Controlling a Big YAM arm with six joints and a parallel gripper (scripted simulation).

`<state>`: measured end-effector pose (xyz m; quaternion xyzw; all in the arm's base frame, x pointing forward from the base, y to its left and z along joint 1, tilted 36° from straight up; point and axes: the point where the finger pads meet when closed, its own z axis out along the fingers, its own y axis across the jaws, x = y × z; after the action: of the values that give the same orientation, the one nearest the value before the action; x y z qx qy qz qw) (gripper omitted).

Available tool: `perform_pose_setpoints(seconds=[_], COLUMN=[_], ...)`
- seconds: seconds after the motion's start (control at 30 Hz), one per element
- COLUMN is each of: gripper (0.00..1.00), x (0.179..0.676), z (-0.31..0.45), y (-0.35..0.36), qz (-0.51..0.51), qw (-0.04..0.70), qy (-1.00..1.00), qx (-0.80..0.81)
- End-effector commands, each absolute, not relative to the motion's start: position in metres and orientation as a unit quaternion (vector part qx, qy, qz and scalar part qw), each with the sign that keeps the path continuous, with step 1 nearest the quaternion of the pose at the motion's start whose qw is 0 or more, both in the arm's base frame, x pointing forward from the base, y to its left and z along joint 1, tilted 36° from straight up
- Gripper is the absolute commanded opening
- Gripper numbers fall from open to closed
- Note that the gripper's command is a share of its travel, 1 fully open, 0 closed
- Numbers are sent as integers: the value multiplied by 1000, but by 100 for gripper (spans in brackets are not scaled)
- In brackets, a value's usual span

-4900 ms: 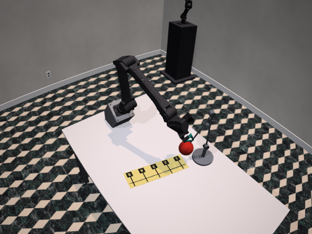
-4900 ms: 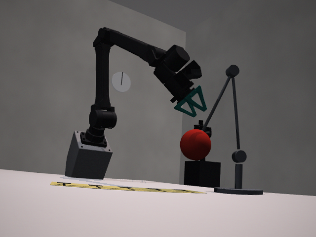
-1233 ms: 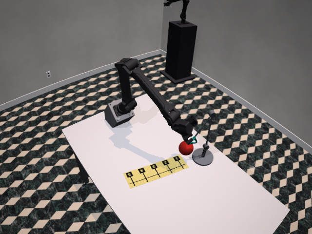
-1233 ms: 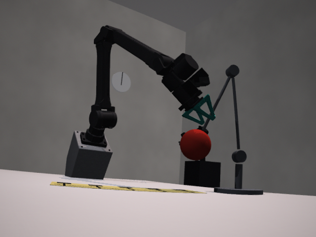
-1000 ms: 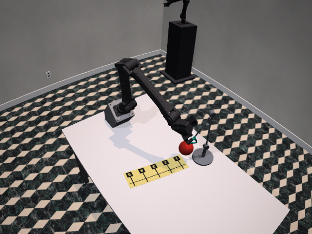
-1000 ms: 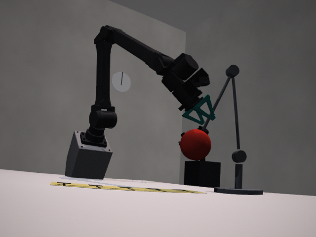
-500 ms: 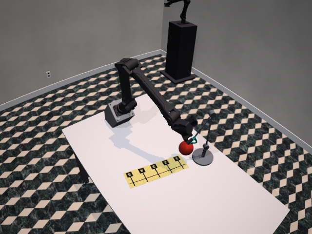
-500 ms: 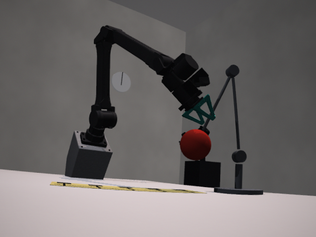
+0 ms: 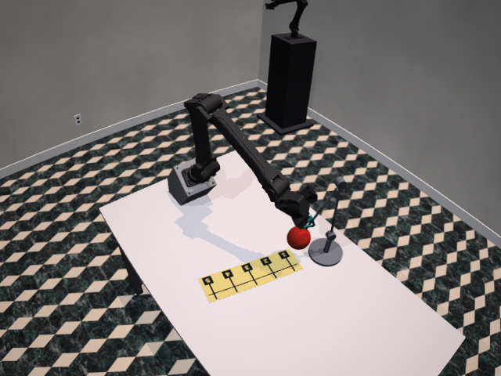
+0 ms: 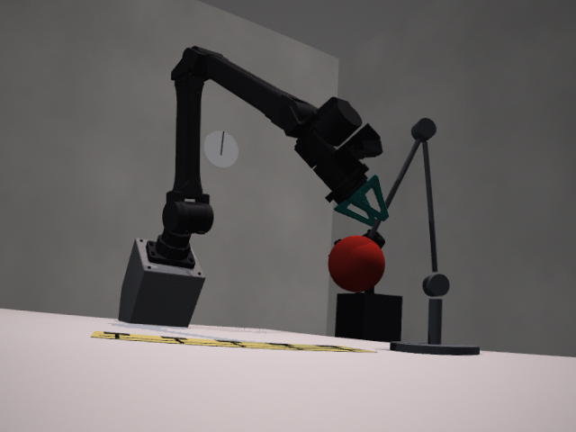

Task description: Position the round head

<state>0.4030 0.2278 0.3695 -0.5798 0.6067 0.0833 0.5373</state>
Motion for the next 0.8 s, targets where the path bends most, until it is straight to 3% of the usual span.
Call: perform_pose_setpoints(seconds=[0.0,0.77], gripper=[0,0], x=[406,403], z=[388,376], y=[232,227], qz=[82,79], qw=[550,543], qy=[597,604], qx=[-578,-578])
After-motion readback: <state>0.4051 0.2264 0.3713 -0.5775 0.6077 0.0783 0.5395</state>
